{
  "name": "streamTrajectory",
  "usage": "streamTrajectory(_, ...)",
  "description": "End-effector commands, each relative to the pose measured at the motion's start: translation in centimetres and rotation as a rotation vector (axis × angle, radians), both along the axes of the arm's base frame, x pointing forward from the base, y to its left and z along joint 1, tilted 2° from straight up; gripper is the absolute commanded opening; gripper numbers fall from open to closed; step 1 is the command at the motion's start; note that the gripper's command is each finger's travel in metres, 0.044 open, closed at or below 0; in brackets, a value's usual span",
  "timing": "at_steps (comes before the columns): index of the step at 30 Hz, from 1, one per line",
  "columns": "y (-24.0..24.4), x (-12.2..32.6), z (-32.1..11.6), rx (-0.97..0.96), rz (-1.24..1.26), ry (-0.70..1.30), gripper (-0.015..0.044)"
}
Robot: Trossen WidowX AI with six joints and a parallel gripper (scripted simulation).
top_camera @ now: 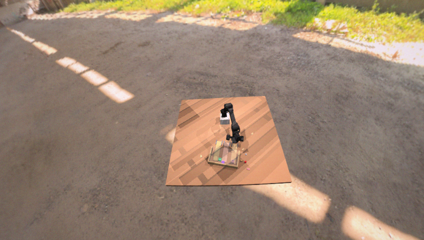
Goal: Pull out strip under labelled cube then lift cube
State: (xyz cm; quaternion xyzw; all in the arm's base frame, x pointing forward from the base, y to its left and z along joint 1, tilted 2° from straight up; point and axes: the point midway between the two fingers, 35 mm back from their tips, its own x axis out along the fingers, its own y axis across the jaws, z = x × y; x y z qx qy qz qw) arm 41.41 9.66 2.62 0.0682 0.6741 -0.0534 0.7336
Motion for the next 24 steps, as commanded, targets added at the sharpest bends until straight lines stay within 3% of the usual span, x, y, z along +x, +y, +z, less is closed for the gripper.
streamTrajectory(1, 0.9, 0.0, -1.3, -0.014, -0.02, 0.081, 0.0)
streamTrajectory(24, 0.9, 0.1, -4.5, -0.014, -0.02, 0.081, 0.0)
